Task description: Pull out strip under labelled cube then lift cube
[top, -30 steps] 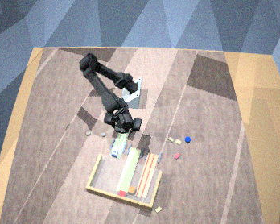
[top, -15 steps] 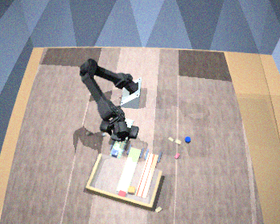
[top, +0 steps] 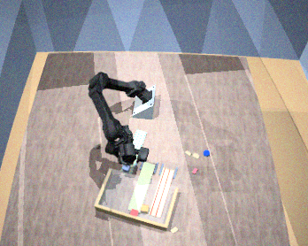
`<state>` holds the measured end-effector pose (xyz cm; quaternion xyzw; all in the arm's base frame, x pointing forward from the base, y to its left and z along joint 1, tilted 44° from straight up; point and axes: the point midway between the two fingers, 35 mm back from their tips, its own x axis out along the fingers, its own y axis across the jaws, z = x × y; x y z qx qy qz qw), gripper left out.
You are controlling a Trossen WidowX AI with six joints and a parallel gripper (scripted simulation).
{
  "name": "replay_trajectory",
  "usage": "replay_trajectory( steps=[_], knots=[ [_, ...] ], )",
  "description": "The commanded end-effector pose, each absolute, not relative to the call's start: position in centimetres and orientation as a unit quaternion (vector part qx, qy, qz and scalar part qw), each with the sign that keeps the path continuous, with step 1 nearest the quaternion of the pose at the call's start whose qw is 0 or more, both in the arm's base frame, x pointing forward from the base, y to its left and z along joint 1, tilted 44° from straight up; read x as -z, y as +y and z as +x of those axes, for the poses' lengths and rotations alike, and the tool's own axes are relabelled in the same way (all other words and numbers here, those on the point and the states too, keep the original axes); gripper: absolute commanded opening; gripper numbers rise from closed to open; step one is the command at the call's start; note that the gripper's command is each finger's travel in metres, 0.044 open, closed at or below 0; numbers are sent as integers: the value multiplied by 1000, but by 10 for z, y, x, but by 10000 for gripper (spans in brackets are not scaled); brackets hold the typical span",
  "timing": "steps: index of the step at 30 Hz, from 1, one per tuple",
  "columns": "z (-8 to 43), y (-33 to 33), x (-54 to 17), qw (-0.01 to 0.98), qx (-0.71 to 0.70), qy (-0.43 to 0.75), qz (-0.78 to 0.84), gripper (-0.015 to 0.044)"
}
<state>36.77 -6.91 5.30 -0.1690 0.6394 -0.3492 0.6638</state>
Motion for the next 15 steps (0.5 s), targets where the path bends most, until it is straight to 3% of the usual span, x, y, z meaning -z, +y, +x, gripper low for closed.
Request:
replay_trajectory(
  steps=[1, 3, 10, 15],
  knots=[
    [382, -73, -55, 662, 349, 640, -172, 440],
    [386, -75, -56, 662, 350, 640, -172, 440],
    [386, -81, -50, 662, 349, 640, -172, 256],
    [386, -86, -44, 662, 349, 640, -172, 250]
  ],
)
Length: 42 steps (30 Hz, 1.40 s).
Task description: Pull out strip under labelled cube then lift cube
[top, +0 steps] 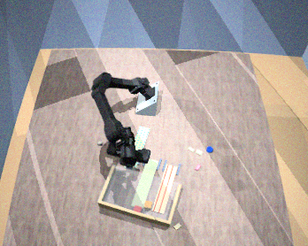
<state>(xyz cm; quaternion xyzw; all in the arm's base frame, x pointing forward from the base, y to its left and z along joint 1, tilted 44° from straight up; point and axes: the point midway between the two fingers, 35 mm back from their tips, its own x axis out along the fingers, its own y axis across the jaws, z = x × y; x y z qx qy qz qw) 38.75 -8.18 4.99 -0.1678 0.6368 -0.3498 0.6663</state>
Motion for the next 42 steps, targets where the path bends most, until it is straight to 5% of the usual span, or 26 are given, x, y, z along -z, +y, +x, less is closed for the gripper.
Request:
replay_trajectory(
  steps=[1, 27, 31, 38, 42],
  knots=[
    [386, -87, -43, 662, 349, 640, -172, 250],
    [383, -113, -17, 662, 350, 639, -173, 250],
    [384, -112, -19, 664, 351, 638, -169, 145],
    [384, -112, -19, 664, 351, 638, -169, 98],
    [382, -109, -20, 664, 351, 638, -169, 0]
  ],
)
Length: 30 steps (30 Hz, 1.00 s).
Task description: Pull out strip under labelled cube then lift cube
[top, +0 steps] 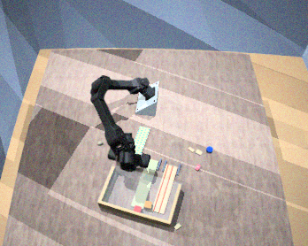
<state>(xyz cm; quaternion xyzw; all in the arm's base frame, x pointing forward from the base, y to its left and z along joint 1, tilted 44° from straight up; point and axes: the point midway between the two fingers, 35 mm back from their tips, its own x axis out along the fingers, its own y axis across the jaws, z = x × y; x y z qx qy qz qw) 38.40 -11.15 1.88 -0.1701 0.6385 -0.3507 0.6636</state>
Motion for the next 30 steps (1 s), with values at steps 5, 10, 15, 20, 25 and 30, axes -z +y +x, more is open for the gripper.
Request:
replay_trajectory(
  steps=[5, 10, 15, 20, 25, 30],
  knots=[
    [360, -90, -30, 663, 349, 640, -170, 0],
    [336, -73, -39, 662, 349, 641, -172, 0],
    [329, -69, -41, 661, 349, 641, -173, 0],
    [316, -66, -40, 661, 349, 641, -173, 0],
    [298, -62, -37, 661, 349, 642, -173, 0],
    [296, -55, -43, 661, 348, 642, -173, 0]
  ],
)
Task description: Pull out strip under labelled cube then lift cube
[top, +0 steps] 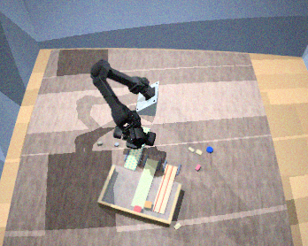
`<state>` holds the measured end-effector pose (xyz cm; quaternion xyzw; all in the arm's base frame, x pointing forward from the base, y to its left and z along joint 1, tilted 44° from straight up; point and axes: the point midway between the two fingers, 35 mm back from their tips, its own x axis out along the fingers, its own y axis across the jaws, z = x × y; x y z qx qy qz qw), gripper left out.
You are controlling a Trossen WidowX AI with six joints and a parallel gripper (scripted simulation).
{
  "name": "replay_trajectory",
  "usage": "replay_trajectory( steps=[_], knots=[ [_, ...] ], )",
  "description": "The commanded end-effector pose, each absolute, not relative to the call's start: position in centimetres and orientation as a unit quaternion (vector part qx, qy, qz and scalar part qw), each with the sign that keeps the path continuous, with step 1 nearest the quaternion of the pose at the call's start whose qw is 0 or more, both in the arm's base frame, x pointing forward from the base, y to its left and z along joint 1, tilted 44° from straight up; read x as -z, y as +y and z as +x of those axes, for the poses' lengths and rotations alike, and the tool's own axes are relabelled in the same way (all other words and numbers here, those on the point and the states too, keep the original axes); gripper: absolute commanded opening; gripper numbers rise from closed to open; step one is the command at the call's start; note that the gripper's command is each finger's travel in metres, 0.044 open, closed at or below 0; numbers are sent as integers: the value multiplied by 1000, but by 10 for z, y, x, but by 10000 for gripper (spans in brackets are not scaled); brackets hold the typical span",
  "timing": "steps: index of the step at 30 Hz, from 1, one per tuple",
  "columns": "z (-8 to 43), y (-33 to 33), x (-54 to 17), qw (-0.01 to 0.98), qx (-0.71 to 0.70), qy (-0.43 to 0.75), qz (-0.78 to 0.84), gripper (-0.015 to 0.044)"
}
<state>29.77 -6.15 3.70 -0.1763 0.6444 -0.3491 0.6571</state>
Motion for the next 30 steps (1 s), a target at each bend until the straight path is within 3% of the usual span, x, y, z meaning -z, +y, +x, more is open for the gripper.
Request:
replay_trajectory(
  steps=[1, 30],
  knots=[
    [297, -51, -47, 661, 348, 642, -173, 0],
    [298, -36, -63, 661, 348, 642, -173, 0]
  ],
)
